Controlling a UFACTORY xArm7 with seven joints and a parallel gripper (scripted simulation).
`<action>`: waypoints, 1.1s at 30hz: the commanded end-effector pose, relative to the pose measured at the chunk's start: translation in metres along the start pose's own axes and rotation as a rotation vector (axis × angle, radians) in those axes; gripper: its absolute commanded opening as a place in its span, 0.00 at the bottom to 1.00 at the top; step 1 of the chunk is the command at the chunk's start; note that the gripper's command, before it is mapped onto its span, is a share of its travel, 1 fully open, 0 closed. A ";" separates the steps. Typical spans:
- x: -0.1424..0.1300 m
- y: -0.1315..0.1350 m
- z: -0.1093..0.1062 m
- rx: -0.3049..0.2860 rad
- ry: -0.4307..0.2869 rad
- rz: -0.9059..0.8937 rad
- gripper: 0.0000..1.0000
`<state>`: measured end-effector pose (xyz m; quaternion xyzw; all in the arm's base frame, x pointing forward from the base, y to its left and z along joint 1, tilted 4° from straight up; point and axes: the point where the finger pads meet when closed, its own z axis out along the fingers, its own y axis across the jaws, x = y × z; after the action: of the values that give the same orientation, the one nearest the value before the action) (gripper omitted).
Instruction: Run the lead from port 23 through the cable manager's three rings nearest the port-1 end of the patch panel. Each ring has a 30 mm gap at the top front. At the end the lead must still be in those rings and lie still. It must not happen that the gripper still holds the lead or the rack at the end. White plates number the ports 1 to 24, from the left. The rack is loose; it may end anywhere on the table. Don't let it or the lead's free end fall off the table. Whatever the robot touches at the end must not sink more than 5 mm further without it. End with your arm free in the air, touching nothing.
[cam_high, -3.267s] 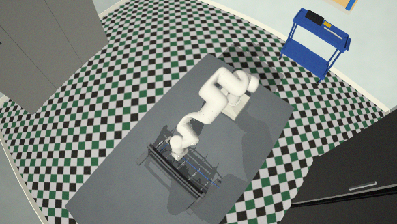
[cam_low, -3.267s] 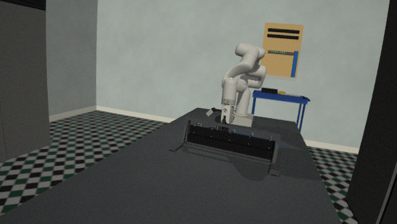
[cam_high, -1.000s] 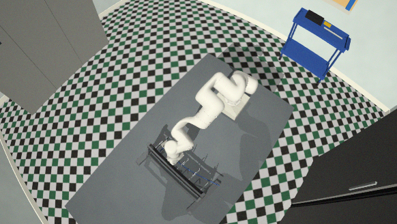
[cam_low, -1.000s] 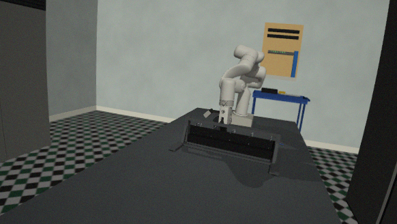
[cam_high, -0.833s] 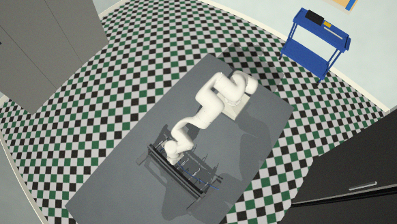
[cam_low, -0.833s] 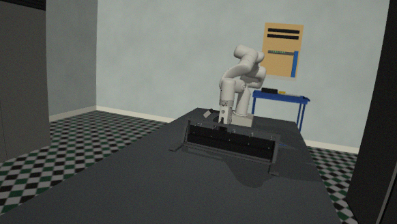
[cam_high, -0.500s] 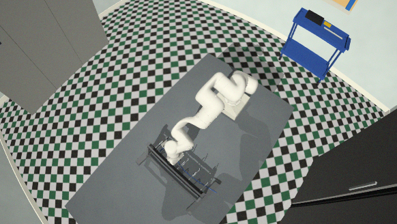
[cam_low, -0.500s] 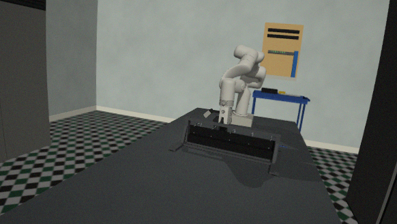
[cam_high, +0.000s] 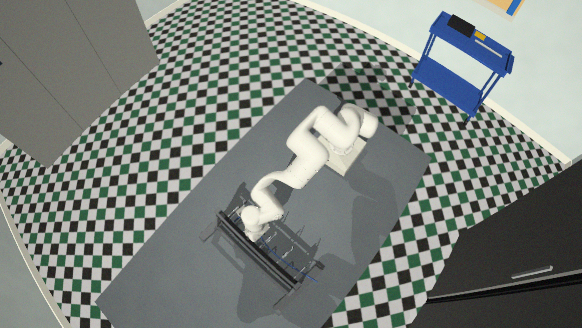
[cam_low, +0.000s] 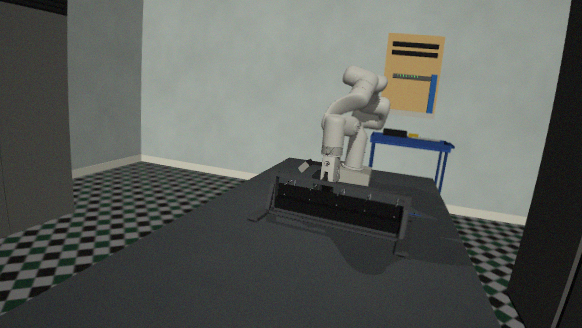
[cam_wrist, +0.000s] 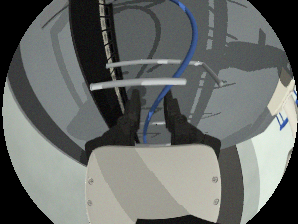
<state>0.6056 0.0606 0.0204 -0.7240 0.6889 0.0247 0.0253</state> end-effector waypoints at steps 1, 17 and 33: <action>0.000 -0.002 -0.003 0.005 0.000 0.000 0.33; 0.000 -0.002 -0.014 0.005 0.000 0.000 0.33; 0.000 -0.001 -0.066 0.005 0.000 0.000 0.33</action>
<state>0.6060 0.0566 0.0751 -0.7239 0.6890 0.0242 0.0257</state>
